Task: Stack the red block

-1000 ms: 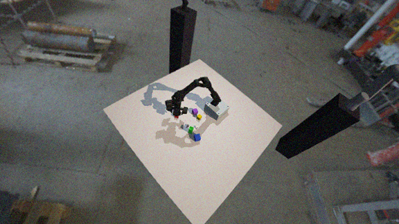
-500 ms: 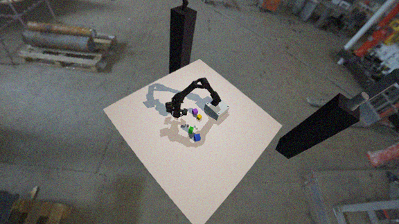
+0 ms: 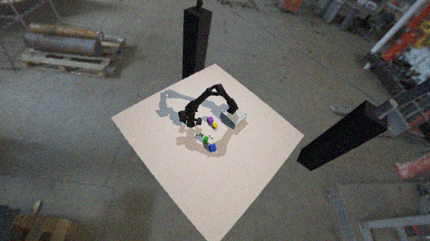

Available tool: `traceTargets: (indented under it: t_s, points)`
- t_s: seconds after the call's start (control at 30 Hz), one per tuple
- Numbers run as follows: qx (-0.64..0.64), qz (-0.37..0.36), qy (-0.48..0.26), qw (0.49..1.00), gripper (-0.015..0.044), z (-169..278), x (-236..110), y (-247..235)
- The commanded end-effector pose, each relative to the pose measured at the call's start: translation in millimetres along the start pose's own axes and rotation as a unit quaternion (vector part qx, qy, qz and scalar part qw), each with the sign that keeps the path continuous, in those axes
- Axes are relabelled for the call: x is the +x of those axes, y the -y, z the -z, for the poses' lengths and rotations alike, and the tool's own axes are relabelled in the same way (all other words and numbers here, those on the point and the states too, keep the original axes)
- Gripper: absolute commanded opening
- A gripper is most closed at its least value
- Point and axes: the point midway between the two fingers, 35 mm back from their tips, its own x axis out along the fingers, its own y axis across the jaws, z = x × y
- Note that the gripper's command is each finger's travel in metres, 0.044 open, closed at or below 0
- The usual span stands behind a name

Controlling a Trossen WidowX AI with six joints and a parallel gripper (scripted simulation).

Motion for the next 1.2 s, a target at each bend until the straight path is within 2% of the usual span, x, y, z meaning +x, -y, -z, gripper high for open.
traceTargets:
  t_s: [0.0, 0.07, 0.43, 0.63, 0.77, 1.17]
  points:
    - [-0.002, 0.0, 0.001, 1.0, 0.044, -0.2, 0.3, 0.0]
    - [-0.002, 0.0, 0.001, 1.0, 0.044, -0.2, 0.1, 0.0]
    - [-0.002, 0.0, 0.001, 1.0, 0.0151, -0.2, 0.1, 0.0]
    - [-0.002, 0.0, 0.001, 1.0, 0.0111, -0.2, 0.1, 0.0]
    - [-0.002, 0.0, 0.001, 1.0, 0.0006, -0.2, -11.7, 0.3]
    - [-0.002, 0.0, 0.002, 1.0, 0.0, 0.1, -76.6, 0.3]
